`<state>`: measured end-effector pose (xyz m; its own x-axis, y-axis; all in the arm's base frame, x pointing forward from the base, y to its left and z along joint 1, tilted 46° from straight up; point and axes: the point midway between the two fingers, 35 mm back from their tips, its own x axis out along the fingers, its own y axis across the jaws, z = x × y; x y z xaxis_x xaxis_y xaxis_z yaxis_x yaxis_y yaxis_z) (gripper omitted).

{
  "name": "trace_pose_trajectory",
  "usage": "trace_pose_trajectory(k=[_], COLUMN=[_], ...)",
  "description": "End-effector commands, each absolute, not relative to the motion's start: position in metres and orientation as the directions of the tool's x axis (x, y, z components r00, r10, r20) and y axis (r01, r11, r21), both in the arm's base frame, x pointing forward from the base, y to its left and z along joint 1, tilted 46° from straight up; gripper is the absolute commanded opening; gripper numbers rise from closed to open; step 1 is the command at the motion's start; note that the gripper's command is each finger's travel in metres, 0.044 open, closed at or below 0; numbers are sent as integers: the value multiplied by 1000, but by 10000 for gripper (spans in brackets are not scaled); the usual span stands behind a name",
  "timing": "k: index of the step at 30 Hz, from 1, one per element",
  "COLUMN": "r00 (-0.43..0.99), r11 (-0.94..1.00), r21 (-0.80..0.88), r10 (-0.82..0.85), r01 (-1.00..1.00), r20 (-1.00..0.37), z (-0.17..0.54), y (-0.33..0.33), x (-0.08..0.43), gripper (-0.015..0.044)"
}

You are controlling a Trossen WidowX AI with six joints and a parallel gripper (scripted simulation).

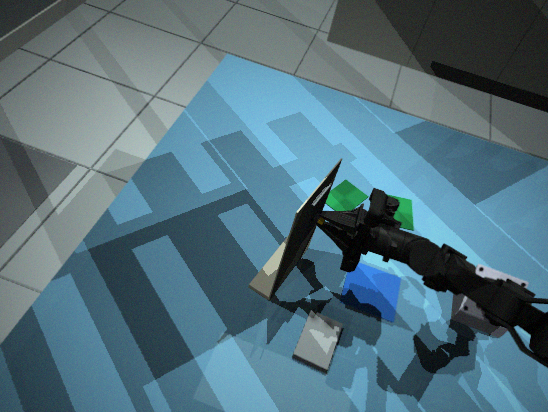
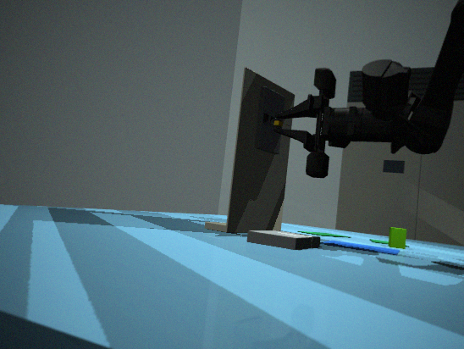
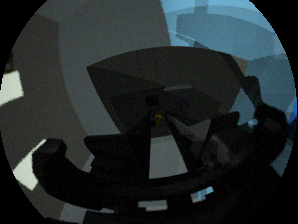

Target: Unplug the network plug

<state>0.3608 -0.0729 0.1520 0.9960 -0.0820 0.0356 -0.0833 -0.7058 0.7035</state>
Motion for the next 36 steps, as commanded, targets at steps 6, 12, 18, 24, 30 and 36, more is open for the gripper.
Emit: trace_pose_trajectory(k=[6, 12, 18, 24, 30, 36], r00=[996, 996, 996, 996, 996, 996], r11=[-709, -709, -709, -709, -709, -709], r21=[699, 699, 699, 699, 699, 699], r10=[-85, -85, -85, -85, -85, -85], r01=[-88, -88, -88, -88, -88, -88], r20=[40, 40, 40, 40, 39, 39], z=[153, 153, 153, 153, 154, 154], y=[-73, -73, -73, -73, -72, -71], x=[361, 361, 361, 359, 356, 353], gripper=[56, 16, 0, 0, 0, 0])
